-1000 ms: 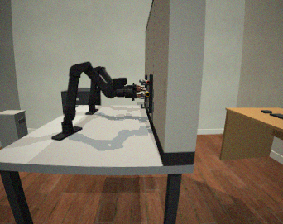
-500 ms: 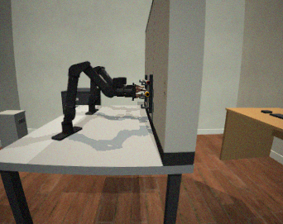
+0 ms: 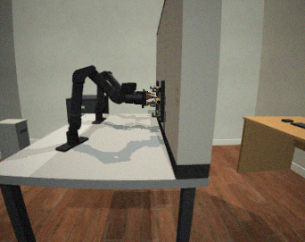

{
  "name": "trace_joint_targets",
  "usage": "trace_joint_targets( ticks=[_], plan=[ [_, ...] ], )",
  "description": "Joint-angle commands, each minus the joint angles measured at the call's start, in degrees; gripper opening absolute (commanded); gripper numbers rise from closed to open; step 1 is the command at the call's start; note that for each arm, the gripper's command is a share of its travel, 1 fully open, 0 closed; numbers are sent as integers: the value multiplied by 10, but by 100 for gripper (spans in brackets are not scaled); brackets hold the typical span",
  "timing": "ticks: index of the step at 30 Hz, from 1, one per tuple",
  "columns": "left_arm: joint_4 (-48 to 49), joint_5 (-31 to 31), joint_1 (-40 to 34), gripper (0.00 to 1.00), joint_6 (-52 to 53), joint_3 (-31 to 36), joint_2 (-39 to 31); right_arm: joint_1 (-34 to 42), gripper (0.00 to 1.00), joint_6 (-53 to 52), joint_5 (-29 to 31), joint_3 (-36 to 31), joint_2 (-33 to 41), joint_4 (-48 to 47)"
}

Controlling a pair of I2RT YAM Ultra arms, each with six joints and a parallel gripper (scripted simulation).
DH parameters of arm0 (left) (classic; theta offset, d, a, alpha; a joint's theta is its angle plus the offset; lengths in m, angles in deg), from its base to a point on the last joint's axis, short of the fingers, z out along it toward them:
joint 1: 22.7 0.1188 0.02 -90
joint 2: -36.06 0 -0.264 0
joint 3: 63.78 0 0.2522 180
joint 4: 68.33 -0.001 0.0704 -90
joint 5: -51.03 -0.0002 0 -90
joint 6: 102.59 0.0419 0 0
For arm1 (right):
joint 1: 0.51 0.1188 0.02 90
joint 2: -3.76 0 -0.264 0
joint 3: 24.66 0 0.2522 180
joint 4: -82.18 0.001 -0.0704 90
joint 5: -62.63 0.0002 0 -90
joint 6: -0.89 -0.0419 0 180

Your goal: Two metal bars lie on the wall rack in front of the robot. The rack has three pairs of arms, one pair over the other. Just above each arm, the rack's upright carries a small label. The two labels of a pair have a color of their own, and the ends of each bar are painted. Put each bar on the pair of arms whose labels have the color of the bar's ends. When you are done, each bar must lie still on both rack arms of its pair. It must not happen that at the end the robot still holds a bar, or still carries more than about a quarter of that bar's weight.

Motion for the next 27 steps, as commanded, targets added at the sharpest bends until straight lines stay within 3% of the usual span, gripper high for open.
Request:
trace_joint_targets(
  ticks=[1, 27],
  plan=[
    [-21, 6, 2, 0, 5, -24, -22, 2, 0, 6, 6, 25, 23, 24],
    [-77, 6, 2, 0, 4, -56, -46, 2, 0, 6, 7, 55, 46, 78]
  ],
)
